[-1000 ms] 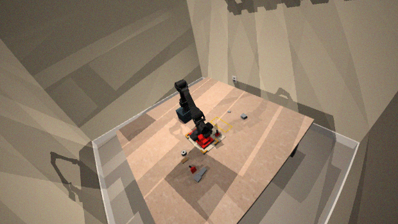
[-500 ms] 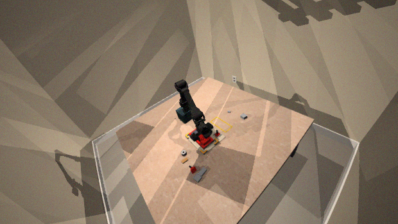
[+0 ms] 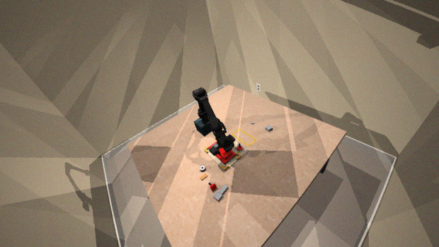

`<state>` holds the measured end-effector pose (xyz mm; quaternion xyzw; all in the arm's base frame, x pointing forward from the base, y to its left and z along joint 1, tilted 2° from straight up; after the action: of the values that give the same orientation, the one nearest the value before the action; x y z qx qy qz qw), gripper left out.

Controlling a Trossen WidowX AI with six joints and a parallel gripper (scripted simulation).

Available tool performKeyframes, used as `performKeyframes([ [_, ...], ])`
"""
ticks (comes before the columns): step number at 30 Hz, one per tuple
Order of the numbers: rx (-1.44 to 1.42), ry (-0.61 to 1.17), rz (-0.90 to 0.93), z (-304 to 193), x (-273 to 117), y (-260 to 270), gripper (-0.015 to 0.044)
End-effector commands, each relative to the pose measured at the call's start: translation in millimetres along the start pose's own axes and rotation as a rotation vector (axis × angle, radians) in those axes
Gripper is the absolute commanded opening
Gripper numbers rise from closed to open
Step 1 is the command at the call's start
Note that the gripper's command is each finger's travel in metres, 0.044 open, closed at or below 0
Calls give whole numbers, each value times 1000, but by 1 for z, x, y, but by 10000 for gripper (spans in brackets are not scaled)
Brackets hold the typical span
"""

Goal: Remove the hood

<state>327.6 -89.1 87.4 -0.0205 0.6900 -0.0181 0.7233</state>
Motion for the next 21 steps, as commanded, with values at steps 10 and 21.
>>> performKeyframes([
  [10,0,2,1,0,-8,0,0],
  [21,0,1,0,0,-15,0,0],
])
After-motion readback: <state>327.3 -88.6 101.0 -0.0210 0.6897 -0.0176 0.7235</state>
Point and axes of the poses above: the point midway between the two fingers, 35 mm back from their tips, its own x axis out along the fingers, its own y axis across the jaws, z = x × y, the point moved 10 cm from there along -x, back along the fingers, and after that the axes turned 3 degrees about -x, right-handed, at the moved point
